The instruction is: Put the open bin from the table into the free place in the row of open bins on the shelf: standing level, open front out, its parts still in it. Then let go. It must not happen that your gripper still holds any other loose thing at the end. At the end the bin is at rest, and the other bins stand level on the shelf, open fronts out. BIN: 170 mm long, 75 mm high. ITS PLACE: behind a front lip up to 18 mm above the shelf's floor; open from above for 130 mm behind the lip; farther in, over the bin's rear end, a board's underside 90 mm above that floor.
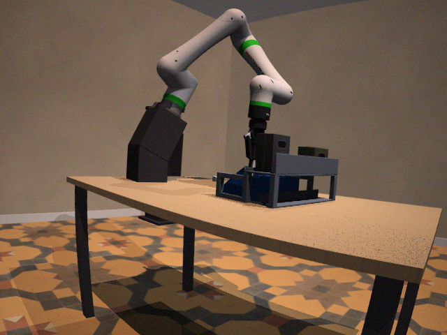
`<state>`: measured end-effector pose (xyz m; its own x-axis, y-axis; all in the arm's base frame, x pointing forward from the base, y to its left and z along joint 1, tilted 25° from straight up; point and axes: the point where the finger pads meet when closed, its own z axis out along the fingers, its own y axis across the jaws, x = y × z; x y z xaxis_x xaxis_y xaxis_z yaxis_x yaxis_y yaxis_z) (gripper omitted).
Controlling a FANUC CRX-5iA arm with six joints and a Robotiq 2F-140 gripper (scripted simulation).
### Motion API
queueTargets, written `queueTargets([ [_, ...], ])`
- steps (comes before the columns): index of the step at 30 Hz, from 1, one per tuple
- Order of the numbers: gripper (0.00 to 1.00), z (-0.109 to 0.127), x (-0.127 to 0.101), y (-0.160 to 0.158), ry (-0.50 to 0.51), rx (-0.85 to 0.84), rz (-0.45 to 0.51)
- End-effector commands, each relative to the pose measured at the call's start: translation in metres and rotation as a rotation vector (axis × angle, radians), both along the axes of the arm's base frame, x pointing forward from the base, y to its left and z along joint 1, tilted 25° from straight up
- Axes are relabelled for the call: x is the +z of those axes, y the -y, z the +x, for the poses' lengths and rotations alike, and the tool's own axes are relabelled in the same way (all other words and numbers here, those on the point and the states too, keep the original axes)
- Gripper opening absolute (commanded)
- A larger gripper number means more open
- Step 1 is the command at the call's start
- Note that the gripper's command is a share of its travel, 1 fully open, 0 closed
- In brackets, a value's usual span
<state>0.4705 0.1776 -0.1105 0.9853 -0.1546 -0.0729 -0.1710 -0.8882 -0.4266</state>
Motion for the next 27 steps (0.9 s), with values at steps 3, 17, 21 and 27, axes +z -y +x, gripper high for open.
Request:
queueTargets([
  [3,0.00,0.001,0.000,0.000,0.000,0.000,0.000],
  [17,0.00,0.007,0.000,0.002,0.000,0.000,0.000],
  [21,0.00,0.008,0.000,0.002,0.000,0.000,0.000],
  [27,0.00,0.013,0.000,0.003,0.000,0.000,0.000],
])
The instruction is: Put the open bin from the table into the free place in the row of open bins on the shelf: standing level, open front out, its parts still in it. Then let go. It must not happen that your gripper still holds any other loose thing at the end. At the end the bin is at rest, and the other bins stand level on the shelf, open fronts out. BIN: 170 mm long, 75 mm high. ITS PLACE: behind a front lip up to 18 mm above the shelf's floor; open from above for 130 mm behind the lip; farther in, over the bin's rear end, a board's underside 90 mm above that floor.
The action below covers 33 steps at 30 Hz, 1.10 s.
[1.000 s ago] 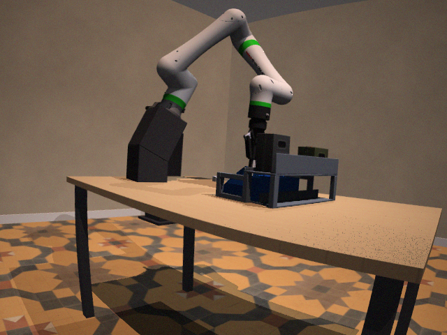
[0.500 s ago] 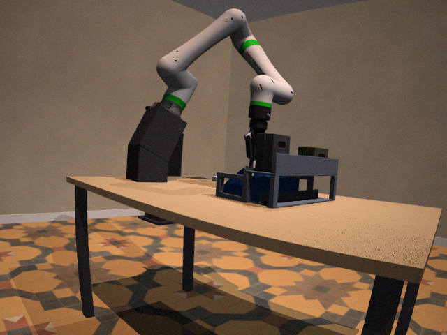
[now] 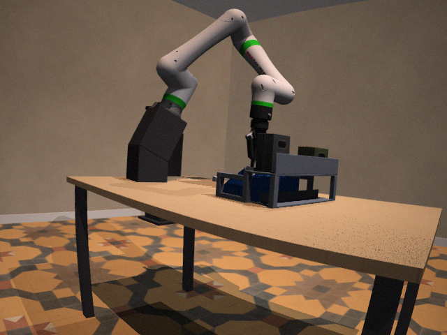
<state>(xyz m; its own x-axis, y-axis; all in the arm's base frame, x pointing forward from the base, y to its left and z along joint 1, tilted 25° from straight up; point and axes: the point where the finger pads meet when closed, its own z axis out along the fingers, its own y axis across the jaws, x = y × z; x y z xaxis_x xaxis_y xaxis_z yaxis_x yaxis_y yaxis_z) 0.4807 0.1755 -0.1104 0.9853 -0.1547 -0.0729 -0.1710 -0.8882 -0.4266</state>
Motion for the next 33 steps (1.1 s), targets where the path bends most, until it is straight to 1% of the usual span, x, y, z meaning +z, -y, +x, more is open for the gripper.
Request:
queueTargets([
  [1,0.00,0.003,0.000,0.001,0.000,0.000,0.000],
  [33,0.00,0.034,0.001,0.007,0.000,0.000,0.000],
])
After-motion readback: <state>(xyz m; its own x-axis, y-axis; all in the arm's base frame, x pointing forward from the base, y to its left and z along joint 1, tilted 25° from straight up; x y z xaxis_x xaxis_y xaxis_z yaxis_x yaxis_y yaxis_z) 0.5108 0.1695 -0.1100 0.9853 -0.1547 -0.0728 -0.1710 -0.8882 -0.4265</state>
